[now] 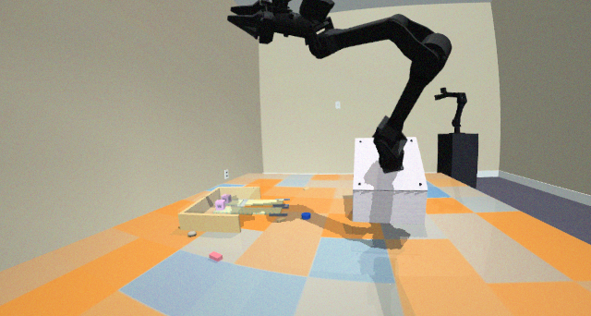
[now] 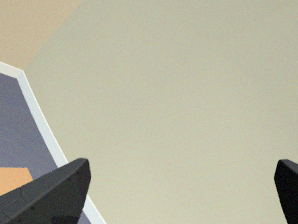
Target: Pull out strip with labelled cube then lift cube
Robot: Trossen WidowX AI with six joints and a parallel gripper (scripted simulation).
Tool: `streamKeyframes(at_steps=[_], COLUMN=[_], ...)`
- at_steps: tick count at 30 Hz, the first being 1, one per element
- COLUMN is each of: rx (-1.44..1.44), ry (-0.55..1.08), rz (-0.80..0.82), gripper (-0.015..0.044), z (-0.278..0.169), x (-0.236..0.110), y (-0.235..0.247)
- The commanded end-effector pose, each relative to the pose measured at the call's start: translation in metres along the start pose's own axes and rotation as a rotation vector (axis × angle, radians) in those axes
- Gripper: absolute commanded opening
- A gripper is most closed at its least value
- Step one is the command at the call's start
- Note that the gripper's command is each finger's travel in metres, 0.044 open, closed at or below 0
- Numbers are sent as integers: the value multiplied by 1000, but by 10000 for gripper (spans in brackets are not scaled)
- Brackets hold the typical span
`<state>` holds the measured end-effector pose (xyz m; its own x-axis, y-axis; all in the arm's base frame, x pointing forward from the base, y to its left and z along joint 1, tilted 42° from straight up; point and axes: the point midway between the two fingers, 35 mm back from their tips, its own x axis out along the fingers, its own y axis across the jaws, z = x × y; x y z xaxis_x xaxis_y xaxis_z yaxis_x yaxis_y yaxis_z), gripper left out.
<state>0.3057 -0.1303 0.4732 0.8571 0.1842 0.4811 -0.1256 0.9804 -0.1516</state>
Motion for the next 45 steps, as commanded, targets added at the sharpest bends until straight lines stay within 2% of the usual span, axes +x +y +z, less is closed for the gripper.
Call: streamKeyframes(at_steps=[1, 11, 21, 24, 40, 45], rx=[156, 499, 836, 889, 890, 868], ry=[142, 462, 809, 866, 867, 999], rz=[-30, -103, -173, -185, -185, -137], gripper=[400, 400, 400, 400, 400, 269], z=[-74, -222, -331, -342, -343, -368], x=[-12, -70, -164, -182, -182, -166], y=[-3, 25, 99, 114, 115, 112])
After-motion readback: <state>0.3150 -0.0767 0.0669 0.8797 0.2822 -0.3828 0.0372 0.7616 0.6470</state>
